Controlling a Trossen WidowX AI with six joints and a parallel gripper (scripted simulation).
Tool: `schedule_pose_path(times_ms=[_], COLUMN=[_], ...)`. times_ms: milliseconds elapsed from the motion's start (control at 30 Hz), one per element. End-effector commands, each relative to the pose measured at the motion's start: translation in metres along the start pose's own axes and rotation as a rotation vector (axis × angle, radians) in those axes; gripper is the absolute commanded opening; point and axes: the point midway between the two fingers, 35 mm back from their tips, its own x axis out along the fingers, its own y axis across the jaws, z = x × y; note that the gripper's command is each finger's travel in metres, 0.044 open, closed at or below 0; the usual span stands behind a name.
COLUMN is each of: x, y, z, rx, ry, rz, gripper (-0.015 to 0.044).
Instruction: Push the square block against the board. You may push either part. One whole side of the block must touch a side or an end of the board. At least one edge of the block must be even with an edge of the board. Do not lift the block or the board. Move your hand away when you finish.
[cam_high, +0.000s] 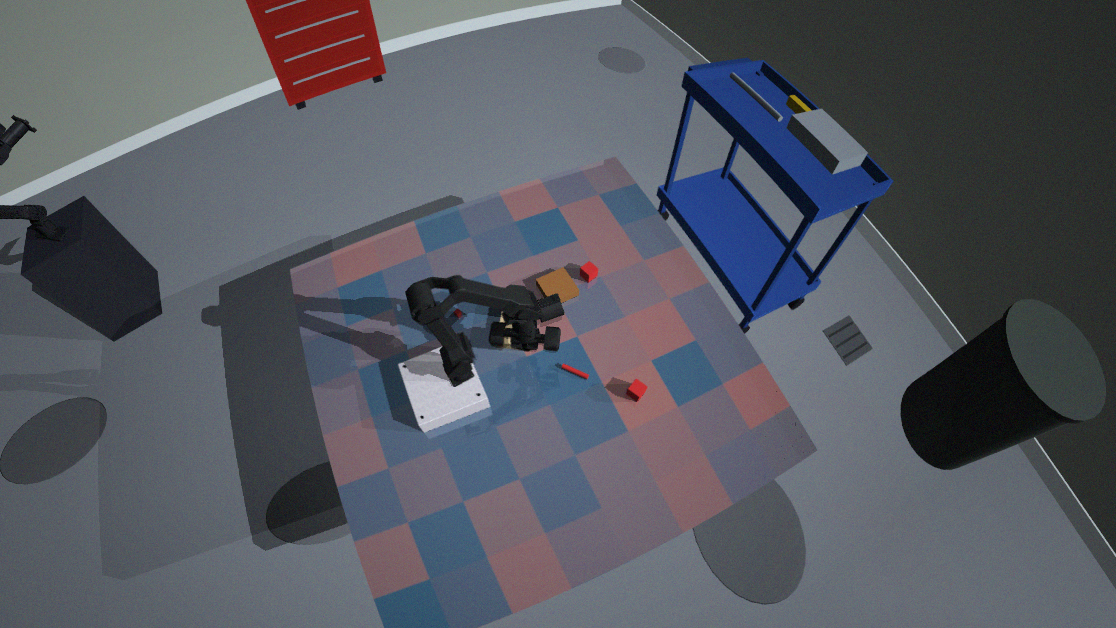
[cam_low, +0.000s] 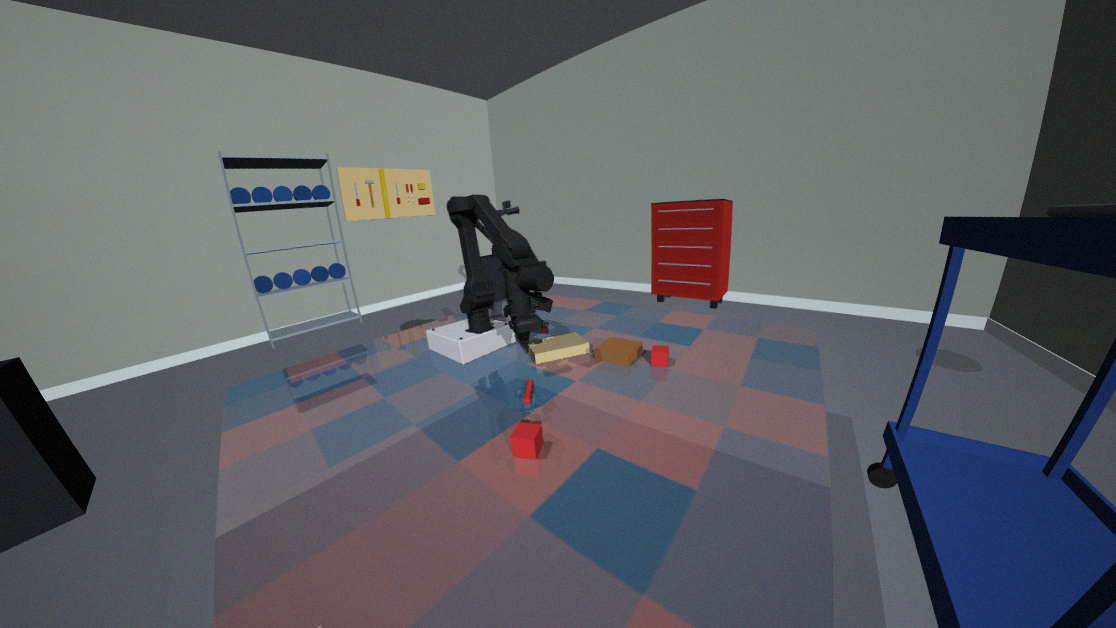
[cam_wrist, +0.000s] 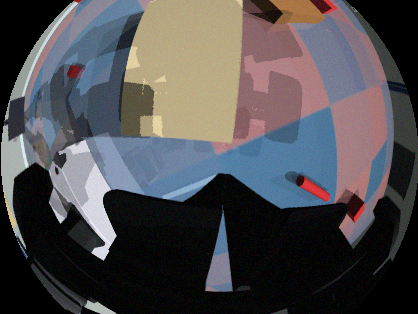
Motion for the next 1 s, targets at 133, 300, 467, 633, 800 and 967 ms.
schedule_pose_path(times_ms=[133,300,467,633,800,967], x=[0.044,0.043,0.043,0.043,0.043,0.043], y=[0.008,0.008,0.007,0.006,0.006,0.005], z=[-0.006,-0.004,0.0,0.004,0.008,0.013], rx=[-0.003,-0.003,-0.003,-0.003,-0.003,-0.003], ry=[0.018,0.017,0.017,0.017,0.016,0.016], rz=[0.024,0.024,0.024,0.024,0.024,0.024], gripper=[0.0,0.0,0.0,0.0,0.0,0.0])
